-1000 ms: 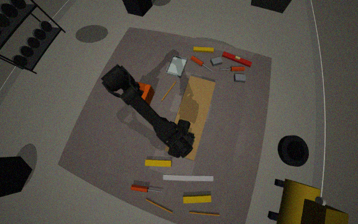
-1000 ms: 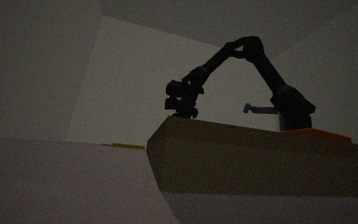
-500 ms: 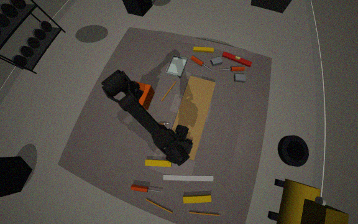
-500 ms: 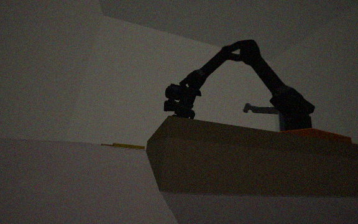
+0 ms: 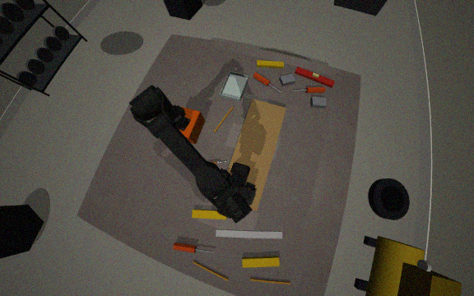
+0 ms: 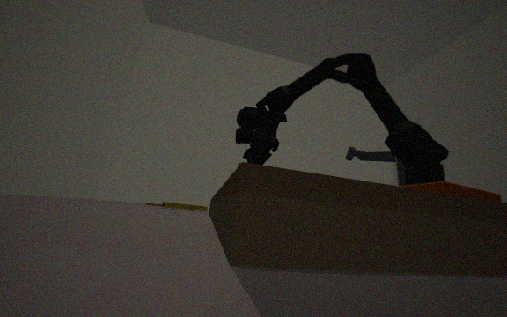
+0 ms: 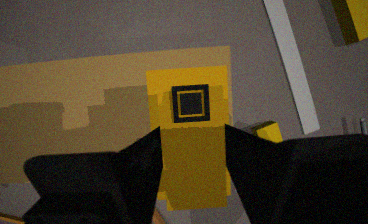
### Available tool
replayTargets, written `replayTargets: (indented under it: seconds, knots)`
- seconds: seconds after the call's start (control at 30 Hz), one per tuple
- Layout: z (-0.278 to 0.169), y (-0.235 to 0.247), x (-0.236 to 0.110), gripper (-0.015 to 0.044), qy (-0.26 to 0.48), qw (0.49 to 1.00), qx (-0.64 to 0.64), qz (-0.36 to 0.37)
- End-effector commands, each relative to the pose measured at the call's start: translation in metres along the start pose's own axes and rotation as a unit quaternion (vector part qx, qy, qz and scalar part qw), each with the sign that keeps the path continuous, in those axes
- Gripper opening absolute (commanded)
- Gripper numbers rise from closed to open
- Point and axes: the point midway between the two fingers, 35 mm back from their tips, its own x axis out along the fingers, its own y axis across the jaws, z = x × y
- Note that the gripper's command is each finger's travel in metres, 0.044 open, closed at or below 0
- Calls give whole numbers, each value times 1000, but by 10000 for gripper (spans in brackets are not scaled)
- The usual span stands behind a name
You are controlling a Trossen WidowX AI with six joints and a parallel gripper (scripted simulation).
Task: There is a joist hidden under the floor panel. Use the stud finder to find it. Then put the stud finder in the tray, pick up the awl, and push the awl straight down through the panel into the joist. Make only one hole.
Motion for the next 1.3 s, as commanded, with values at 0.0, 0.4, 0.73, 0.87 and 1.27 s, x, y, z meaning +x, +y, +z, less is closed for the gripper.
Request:
replayTargets:
  seconds: [0.0, 0.4, 0.73, 0.87, 1.27]
  knots:
    - [9, -1, -34, 0, -6, 1000, -3, -4]
    - [23, 29, -49, 0, -8, 999, -39, 6]
    - [42, 98, -42, 0, -11, 992, -119, 30]
    - [46, 126, -40, 0, -12, 988, -150, 40]
    - [47, 210, -37, 0, -15, 967, -244, 69]
